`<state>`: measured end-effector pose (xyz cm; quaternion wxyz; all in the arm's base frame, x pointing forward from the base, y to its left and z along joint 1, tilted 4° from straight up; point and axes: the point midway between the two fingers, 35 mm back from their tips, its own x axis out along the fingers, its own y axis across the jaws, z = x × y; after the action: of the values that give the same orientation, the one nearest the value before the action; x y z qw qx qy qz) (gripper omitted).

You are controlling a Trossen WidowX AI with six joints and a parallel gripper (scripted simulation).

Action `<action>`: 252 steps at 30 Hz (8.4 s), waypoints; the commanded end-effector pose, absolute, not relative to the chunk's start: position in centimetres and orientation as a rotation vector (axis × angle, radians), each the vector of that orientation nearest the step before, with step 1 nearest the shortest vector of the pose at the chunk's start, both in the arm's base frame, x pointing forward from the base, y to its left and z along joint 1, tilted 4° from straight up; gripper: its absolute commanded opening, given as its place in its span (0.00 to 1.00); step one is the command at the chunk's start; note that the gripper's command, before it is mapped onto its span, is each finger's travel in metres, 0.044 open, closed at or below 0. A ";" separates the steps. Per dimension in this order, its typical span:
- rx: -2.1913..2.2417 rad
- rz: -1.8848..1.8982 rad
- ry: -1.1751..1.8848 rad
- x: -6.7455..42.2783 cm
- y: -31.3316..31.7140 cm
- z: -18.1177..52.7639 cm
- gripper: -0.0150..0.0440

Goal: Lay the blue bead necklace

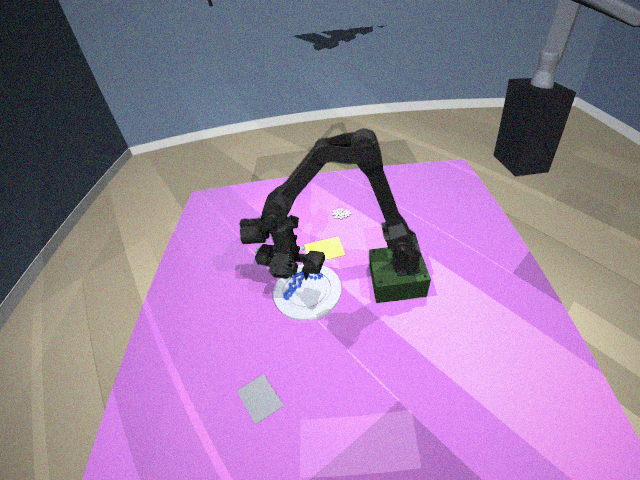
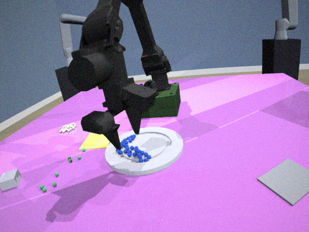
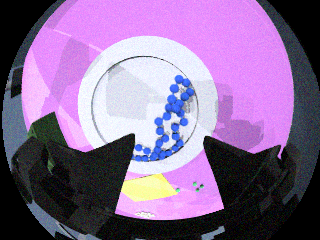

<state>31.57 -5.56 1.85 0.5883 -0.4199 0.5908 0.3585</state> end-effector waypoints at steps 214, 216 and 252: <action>1.090 -1.135 1.172 32.3 -7.1 3.1 0.46; 1.090 -1.135 1.172 32.4 -7.1 2.6 0.46; 1.090 -1.135 1.172 32.5 -7.4 -0.9 0.46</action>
<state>32.65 -7.37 -0.56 0.5591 0.4621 0.4945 -0.4789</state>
